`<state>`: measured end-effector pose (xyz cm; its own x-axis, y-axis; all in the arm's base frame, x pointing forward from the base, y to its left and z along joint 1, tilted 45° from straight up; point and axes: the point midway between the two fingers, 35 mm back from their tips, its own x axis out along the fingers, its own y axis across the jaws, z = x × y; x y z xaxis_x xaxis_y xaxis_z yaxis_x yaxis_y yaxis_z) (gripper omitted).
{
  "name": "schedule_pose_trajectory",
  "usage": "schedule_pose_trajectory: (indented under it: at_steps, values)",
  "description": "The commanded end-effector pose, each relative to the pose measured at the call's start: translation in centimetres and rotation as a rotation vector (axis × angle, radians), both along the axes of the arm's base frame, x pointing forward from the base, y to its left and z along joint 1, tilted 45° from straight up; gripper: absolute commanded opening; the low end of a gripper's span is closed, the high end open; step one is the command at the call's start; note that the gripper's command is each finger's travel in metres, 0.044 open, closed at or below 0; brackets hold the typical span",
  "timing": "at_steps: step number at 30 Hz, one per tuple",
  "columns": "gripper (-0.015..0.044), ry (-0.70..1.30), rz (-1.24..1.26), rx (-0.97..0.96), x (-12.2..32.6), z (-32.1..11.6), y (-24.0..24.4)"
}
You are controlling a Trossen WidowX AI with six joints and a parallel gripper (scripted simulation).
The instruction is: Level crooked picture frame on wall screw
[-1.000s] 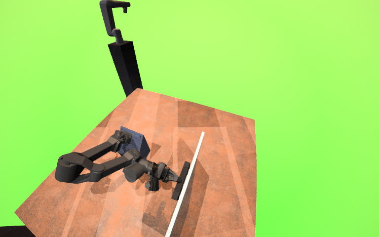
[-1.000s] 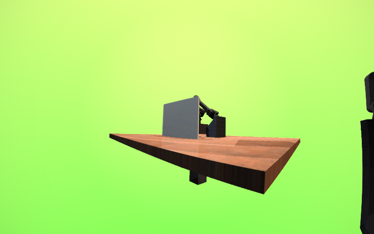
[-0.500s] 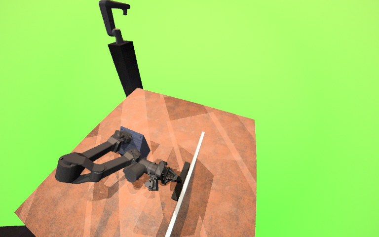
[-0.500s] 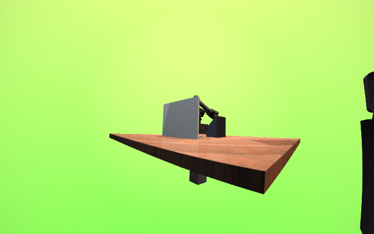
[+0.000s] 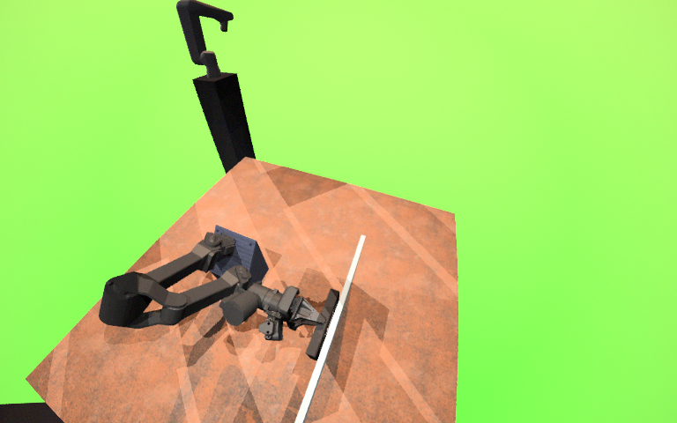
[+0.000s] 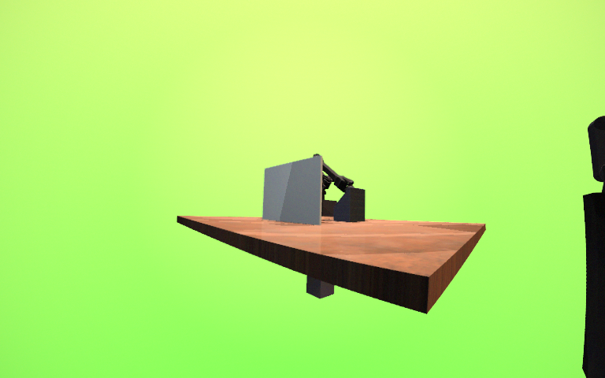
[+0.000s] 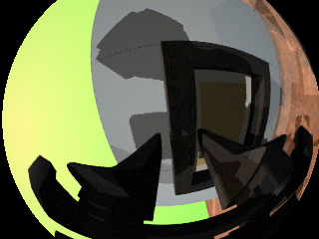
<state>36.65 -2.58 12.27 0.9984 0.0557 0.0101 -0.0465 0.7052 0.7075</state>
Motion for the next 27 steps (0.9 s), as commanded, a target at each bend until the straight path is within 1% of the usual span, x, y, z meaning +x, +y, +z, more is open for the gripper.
schedule_pose_trajectory:
  at_steps: [1,5,11,14,16,22,27]
  values:
    - [0.0260,0.000,-0.001,0.003,0.0,0.0,0.0]
    - [0.0260,0.001,0.000,0.008,-0.2,0.0,0.0]
    - [0.0260,0.024,0.003,0.146,-5.8,-0.2,-0.5]
    - [0.0260,0.025,0.003,0.151,-6.0,-0.2,-0.5]
    - [0.0260,0.028,0.000,0.136,-5.1,-0.1,-0.3]
    - [0.0260,0.027,0.001,0.202,-5.1,2.6,1.8]
    - [0.0260,0.026,0.002,0.260,-6.0,4.9,3.5]
